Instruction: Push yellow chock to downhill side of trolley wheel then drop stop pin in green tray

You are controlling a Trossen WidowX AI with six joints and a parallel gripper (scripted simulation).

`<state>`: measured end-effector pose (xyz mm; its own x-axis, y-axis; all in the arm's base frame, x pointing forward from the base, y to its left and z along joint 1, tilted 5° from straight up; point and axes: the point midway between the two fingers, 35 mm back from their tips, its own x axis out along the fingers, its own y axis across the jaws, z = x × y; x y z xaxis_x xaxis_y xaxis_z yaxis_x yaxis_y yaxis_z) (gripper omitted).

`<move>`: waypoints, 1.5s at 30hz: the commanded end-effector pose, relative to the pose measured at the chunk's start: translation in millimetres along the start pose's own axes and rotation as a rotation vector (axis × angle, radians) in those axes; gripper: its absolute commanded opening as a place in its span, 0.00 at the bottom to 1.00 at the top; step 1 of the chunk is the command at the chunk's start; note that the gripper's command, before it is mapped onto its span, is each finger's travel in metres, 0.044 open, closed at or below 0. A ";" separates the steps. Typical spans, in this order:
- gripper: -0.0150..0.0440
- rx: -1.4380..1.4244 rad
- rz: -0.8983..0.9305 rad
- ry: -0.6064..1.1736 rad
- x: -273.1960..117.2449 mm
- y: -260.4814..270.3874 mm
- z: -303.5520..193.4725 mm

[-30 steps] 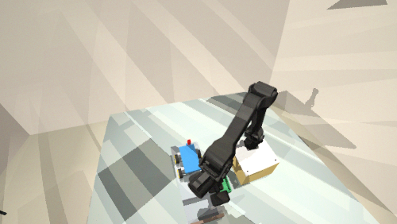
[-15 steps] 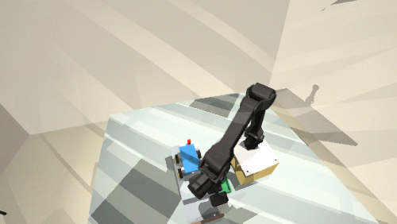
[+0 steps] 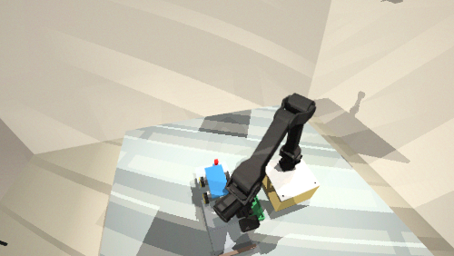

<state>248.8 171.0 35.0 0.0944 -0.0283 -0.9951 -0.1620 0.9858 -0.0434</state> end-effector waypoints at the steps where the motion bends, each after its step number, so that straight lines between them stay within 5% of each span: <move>1: 0.25 -0.001 0.000 -0.006 -0.7 -5.2 0.1; 30: 0.25 0.000 0.002 -0.001 0.1 -19.3 0.0; 37: 0.57 0.000 0.002 -0.001 0.1 -19.3 0.0; 45: 0.58 -0.001 -0.001 -0.006 -19.4 -18.9 -0.5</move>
<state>249.5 151.8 40.7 0.0853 -0.0320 -0.9958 -0.1662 0.9850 -0.0458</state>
